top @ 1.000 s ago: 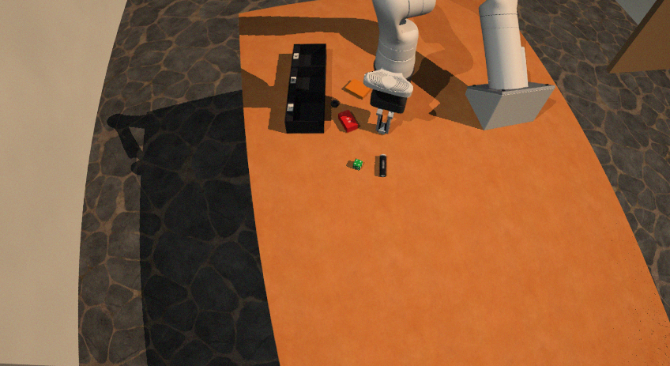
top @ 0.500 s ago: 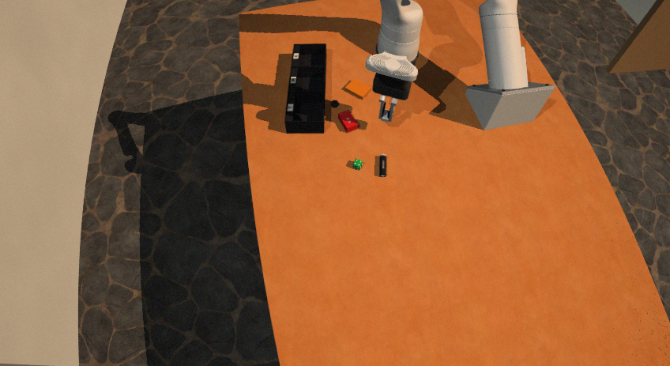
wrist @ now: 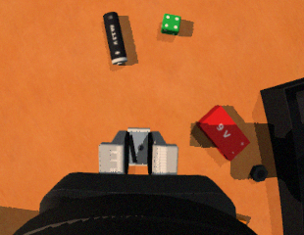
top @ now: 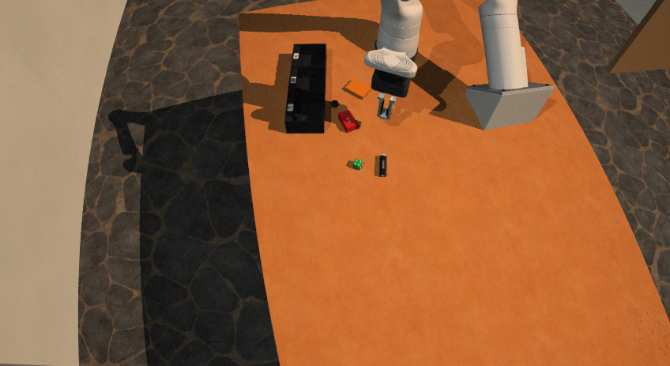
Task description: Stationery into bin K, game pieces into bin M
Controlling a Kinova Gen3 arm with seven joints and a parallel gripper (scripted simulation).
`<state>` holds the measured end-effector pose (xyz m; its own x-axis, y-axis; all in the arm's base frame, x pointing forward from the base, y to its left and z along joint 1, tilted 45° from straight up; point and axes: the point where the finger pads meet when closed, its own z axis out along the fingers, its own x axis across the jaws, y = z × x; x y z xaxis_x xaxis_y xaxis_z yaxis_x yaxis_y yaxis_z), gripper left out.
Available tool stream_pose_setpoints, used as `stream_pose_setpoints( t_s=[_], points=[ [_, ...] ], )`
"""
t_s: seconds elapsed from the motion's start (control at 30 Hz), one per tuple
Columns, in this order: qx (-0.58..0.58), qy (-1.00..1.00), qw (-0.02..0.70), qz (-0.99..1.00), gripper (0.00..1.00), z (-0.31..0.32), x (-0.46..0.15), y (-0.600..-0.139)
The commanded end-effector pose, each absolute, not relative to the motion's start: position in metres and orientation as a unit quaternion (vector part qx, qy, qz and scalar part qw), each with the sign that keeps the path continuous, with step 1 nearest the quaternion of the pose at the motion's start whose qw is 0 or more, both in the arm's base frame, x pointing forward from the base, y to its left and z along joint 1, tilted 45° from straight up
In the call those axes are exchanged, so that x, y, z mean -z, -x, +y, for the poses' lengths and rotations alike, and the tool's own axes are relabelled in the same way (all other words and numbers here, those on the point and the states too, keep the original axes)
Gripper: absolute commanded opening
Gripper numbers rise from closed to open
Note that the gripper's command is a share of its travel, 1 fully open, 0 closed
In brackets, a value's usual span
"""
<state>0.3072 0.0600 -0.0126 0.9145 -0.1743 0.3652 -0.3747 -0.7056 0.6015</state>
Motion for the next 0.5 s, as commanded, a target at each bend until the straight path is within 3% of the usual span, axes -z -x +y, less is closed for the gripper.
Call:
stream_pose_setpoints(
  t_s=[0.0,0.47],
  points=[
    [-0.142,-0.913,0.352,-0.150,0.32,0.061,0.012,-0.307],
    [-0.142,-0.913,0.352,-0.150,0.32,0.043,-0.019,-0.330]
  ],
)
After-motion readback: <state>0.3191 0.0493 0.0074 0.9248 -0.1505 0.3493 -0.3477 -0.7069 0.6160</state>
